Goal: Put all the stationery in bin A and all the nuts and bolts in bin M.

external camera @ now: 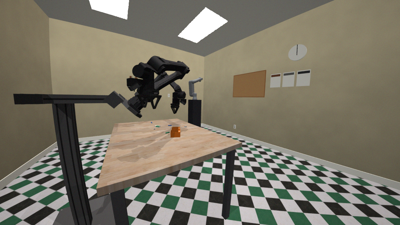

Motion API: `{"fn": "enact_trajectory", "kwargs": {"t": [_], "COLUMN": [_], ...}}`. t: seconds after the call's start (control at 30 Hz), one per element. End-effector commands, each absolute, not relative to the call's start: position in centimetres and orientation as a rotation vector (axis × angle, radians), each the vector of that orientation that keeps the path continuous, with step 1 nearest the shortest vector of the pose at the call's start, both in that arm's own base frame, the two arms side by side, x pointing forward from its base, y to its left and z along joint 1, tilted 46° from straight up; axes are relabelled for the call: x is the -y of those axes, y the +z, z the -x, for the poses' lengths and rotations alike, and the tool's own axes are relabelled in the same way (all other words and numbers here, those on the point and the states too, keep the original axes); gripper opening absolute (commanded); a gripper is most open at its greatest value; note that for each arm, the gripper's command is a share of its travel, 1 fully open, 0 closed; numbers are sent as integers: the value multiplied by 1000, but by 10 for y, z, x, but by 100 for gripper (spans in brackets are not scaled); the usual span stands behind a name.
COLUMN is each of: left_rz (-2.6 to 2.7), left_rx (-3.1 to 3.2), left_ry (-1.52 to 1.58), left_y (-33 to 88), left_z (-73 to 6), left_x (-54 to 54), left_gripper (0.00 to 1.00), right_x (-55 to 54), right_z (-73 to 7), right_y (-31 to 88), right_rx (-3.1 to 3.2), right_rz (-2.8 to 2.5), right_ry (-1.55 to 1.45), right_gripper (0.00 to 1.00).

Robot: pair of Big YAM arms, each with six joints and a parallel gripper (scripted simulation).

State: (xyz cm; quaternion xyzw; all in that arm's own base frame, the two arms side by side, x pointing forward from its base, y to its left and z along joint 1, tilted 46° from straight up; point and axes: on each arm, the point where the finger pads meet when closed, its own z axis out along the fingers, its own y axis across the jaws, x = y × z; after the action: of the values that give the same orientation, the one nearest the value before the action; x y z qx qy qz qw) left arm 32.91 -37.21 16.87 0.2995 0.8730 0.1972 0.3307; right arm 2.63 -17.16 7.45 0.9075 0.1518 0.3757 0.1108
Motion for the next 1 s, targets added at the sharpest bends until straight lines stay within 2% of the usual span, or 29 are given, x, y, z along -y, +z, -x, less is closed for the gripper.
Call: {"fn": "enact_trajectory", "kwargs": {"t": [0.0,0.97], "left_rz": [-968,-1043], "left_rx": [-2201,-2164], "left_ry": [544,576], "left_y": [176,90], "left_z": [-336,-330], "left_x": [358,150], "left_gripper": [37,37], "right_x": [183,183], "right_z": [-17,-17], "right_y": [83,83], "right_rx": [-419,-419], "right_rz": [-2663,-2663], "right_ry": [1085,1085], "right_gripper": [100,100]}}
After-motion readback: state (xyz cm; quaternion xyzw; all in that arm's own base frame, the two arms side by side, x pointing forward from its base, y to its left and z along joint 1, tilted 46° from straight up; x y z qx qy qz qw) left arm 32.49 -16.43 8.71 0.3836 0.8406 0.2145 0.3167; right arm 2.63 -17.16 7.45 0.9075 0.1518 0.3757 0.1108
